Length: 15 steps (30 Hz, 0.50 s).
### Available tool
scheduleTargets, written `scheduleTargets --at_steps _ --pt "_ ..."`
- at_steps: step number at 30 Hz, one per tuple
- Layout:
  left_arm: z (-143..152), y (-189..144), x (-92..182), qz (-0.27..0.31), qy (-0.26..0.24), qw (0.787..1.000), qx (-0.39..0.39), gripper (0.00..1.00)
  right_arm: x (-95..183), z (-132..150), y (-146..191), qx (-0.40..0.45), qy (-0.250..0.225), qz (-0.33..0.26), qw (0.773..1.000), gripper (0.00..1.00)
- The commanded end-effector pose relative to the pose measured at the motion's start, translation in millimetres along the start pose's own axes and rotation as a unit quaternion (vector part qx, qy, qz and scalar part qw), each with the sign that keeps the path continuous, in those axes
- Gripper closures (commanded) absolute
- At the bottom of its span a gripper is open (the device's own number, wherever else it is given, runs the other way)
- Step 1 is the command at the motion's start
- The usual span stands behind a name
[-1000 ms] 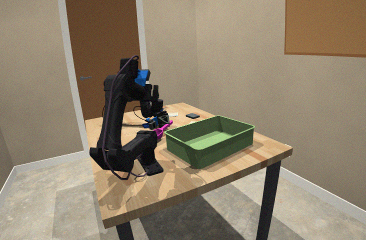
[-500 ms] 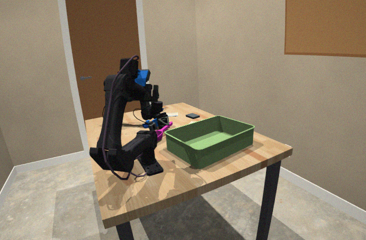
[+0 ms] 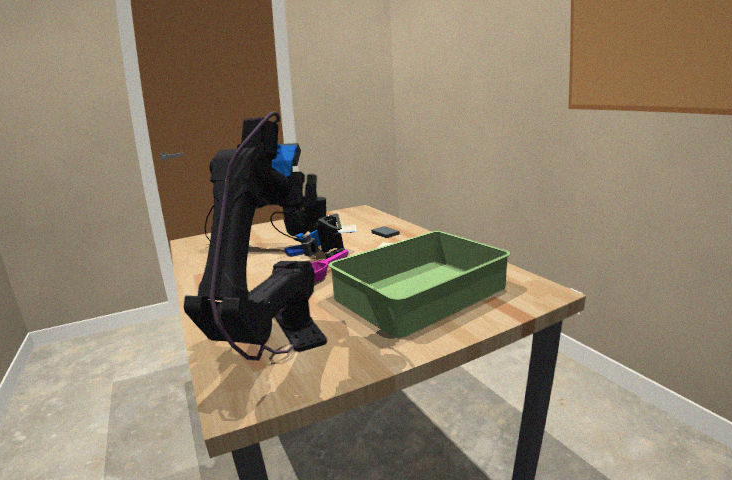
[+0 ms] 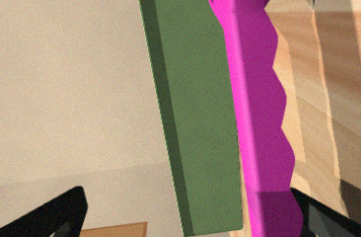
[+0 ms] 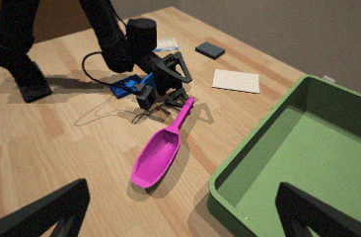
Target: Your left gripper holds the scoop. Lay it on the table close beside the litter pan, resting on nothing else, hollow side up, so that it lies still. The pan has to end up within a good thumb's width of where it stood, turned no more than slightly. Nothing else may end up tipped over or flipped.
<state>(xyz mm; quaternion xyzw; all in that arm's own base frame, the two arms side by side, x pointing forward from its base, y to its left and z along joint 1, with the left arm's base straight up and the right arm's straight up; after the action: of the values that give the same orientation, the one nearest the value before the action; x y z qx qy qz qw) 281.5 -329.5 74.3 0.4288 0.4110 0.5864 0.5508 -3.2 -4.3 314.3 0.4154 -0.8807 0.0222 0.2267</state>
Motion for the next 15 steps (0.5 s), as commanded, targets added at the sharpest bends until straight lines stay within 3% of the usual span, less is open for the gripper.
scheduleTargets --at_steps 1,4,8,15 --pt "35 -11 10 0.044 0.053 0.996 0.055 0.0 20 4 -2 0.012 -0.006 -0.015 1.0 0.0" --pt "57 -8 12 0.066 0.088 0.984 0.139 0.0 37 4 -5 0.025 -0.01 -0.047 0.999 0.0" --pt "65 3 0 0.086 0.108 0.963 0.232 0.0 51 2 -9 0.036 -0.021 -0.076 0.996 0.0" --pt "81 24 -8 0.115 0.158 0.906 0.375 0.0 57 -2 -11 0.04 -0.029 -0.091 0.995 0.0"
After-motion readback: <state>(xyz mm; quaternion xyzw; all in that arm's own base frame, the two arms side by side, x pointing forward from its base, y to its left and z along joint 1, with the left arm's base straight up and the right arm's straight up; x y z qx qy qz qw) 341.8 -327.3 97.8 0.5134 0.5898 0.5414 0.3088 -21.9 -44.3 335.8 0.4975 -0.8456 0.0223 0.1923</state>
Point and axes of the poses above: on each arm, the point where the finger pads meet when closed, its own x axis back along the fingers, its own y axis across the jaws, z = x × y, the point moved 8 cm from there along x, back along the fingers, and after that the axes turned 9 degrees about -x, right-handed, at the moved point
